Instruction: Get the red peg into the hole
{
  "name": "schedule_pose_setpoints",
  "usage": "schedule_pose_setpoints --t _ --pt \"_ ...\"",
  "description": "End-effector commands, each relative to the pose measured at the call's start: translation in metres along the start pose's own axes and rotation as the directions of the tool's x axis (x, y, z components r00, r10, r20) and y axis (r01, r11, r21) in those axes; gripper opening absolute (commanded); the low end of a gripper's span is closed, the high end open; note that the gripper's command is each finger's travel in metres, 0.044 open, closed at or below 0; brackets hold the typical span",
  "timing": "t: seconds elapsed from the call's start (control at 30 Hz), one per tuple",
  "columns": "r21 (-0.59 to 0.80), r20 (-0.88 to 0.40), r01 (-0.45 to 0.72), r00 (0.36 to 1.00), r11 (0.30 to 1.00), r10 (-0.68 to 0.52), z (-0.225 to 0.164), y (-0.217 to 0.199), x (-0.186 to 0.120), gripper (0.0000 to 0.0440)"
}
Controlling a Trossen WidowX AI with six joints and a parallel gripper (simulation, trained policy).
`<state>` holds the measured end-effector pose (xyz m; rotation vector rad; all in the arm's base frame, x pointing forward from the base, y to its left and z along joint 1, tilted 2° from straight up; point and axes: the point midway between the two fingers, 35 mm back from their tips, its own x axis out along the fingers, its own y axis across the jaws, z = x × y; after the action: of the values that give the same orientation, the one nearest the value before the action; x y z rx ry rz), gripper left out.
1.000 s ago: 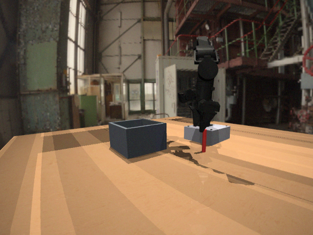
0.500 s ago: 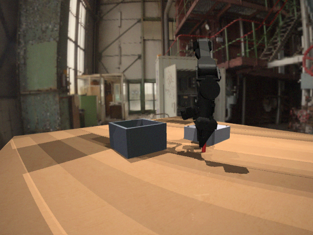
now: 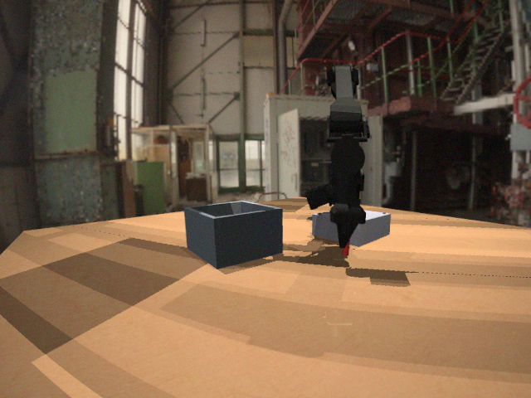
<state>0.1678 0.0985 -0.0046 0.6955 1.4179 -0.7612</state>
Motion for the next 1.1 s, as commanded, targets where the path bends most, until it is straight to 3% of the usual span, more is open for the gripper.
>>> schedule_pose_setpoints --t 0.0,0.6,1.07 --pt "-0.014 0.019 -0.013 1.0 1.0 0.014 0.005 0.004 -0.006 0.0" --pt "-0.124 0.181 -0.049 0.981 0.991 0.071 0.047 0.01 -0.063 0.0" --pt "-0.126 0.257 -0.057 0.962 0.99 0.088 0.093 0.017 -0.106 0.0"
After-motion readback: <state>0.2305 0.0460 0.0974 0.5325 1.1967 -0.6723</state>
